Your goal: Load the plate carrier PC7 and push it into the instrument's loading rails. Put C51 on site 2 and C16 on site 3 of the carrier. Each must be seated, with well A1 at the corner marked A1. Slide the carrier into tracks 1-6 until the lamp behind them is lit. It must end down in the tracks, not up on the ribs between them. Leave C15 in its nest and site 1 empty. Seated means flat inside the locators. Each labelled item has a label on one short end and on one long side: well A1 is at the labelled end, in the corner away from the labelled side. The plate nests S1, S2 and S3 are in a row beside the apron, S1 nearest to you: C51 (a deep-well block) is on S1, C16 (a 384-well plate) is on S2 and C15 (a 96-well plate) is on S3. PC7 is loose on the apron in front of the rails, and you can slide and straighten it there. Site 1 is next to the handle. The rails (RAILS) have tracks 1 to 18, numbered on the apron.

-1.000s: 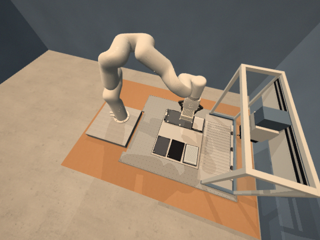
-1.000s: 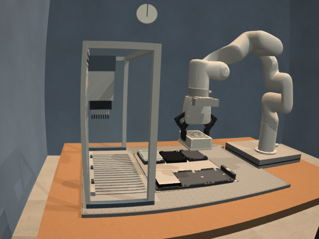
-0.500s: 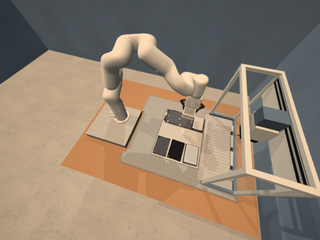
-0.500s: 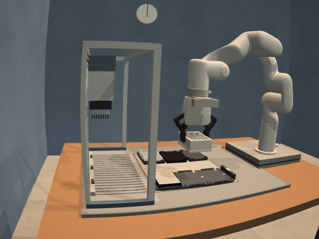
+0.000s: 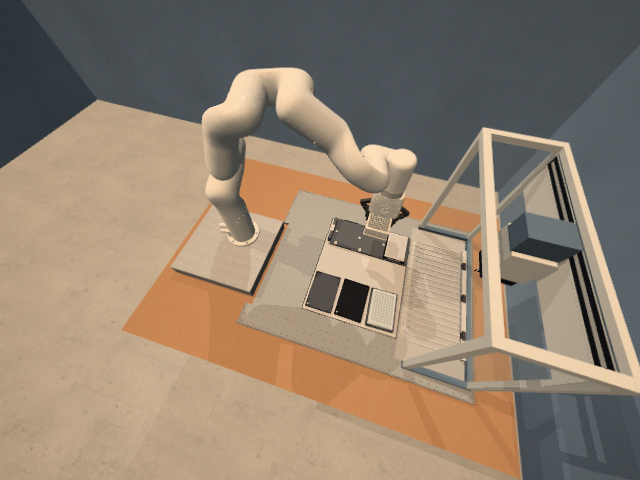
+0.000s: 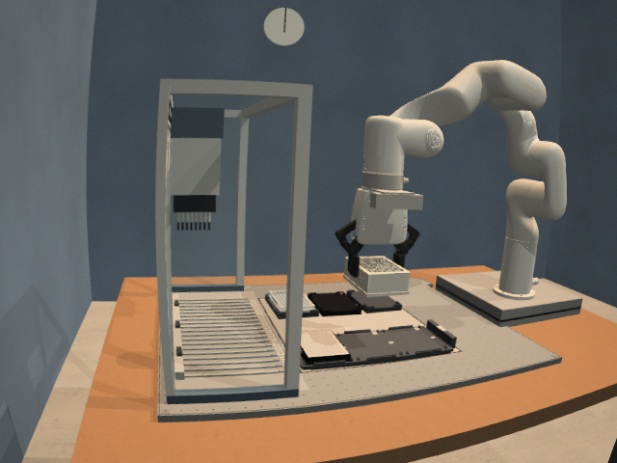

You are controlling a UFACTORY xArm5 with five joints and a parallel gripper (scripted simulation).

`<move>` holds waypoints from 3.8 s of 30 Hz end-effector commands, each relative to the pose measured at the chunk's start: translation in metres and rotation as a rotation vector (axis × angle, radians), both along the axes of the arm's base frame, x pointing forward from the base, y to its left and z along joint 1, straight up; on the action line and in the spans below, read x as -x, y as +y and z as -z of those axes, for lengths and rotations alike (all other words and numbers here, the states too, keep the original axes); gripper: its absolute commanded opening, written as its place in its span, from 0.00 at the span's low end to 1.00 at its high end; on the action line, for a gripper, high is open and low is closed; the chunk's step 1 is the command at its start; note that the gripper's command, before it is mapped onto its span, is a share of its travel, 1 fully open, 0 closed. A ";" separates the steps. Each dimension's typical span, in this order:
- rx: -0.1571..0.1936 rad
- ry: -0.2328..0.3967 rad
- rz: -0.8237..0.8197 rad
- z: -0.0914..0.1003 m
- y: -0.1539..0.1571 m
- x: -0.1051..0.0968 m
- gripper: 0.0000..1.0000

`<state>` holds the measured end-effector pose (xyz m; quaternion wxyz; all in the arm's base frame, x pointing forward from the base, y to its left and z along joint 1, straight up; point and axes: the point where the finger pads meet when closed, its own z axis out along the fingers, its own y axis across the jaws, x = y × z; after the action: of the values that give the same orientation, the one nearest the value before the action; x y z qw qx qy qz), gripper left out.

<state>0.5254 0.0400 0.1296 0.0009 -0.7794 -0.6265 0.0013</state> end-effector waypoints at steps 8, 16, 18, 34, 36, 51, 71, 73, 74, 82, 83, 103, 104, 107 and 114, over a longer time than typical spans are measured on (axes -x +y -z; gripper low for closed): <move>0.000 -0.004 0.000 0.014 0.000 -0.001 0.00; 0.000 -0.004 0.000 0.027 0.000 -0.001 0.00; 0.000 -0.004 0.000 0.031 0.000 -0.001 0.00; 0.000 -0.004 0.000 0.054 0.000 -0.001 0.00; 0.000 -0.004 0.000 0.057 0.000 -0.001 0.00; 0.000 -0.004 0.000 0.079 0.000 -0.001 0.00; 0.000 -0.004 0.000 0.107 0.000 -0.001 0.00; 0.000 -0.003 0.000 0.109 0.000 -0.001 0.00; 0.000 -0.003 0.000 0.110 0.000 -0.001 0.00; 0.000 -0.003 0.000 0.110 0.000 -0.001 0.00; 0.000 -0.003 0.000 0.110 0.000 -0.001 0.00; 0.000 -0.003 0.000 0.116 0.000 -0.001 0.00; 0.000 -0.003 0.000 0.117 0.000 -0.001 0.00; 0.000 -0.003 0.000 0.118 0.000 -0.001 0.00; 0.000 -0.003 0.000 0.122 0.000 -0.001 0.00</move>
<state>0.5247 0.0401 0.0081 0.0011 -0.7794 -0.6265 0.0016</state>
